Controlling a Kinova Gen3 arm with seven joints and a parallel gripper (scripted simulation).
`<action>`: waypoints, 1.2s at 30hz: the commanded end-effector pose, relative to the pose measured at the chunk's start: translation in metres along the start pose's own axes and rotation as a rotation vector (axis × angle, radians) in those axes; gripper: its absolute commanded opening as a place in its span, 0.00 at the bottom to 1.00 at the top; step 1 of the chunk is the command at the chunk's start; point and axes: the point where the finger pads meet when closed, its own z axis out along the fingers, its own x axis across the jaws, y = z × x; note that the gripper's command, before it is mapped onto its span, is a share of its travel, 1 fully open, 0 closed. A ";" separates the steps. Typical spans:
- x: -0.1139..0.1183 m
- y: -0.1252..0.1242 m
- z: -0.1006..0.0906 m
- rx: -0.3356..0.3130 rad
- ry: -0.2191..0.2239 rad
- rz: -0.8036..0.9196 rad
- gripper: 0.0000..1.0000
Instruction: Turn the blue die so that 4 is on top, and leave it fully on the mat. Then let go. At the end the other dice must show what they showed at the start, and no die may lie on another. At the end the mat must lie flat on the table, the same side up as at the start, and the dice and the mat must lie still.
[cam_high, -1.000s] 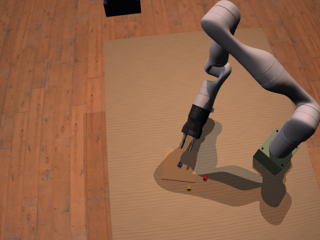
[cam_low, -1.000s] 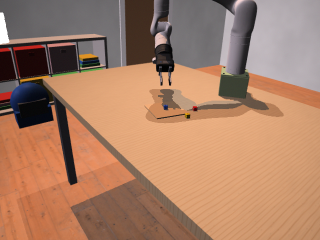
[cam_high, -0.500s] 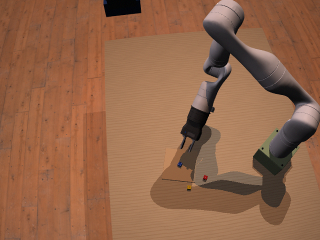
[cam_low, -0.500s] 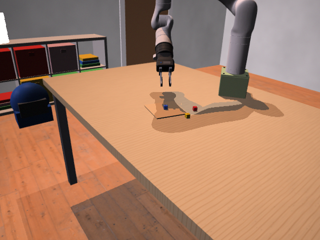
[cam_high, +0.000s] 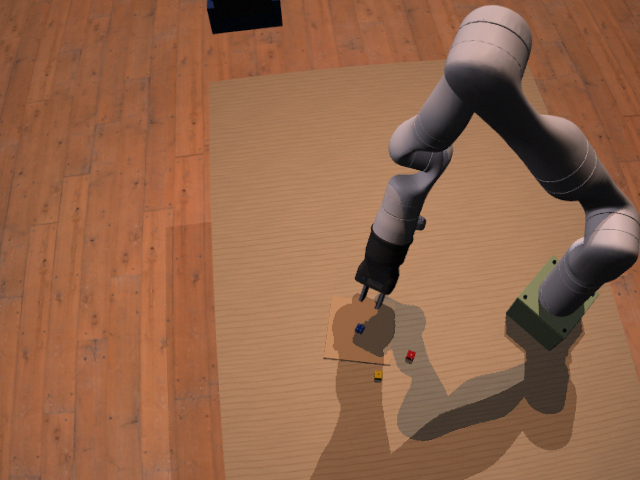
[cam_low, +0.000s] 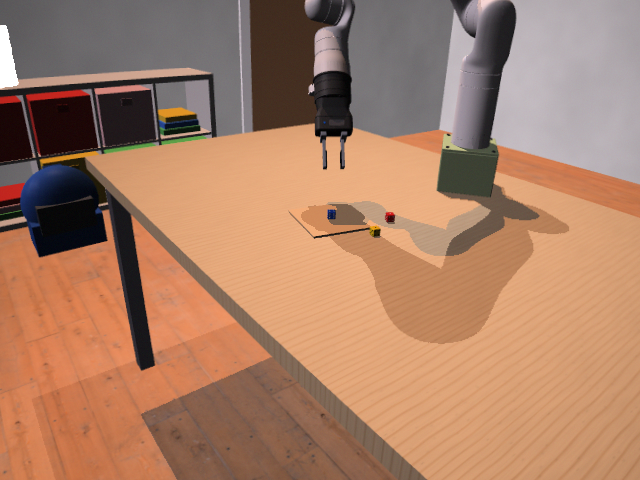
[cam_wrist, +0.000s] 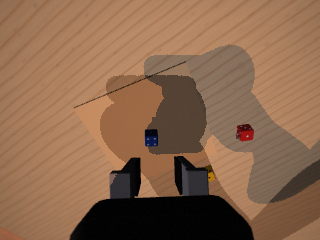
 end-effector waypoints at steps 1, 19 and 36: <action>-0.001 0.021 0.000 0.039 -0.003 -0.049 0.64; -0.001 0.039 0.000 0.343 -0.009 -0.048 0.64; 0.000 0.053 0.001 0.539 -0.010 -0.046 0.64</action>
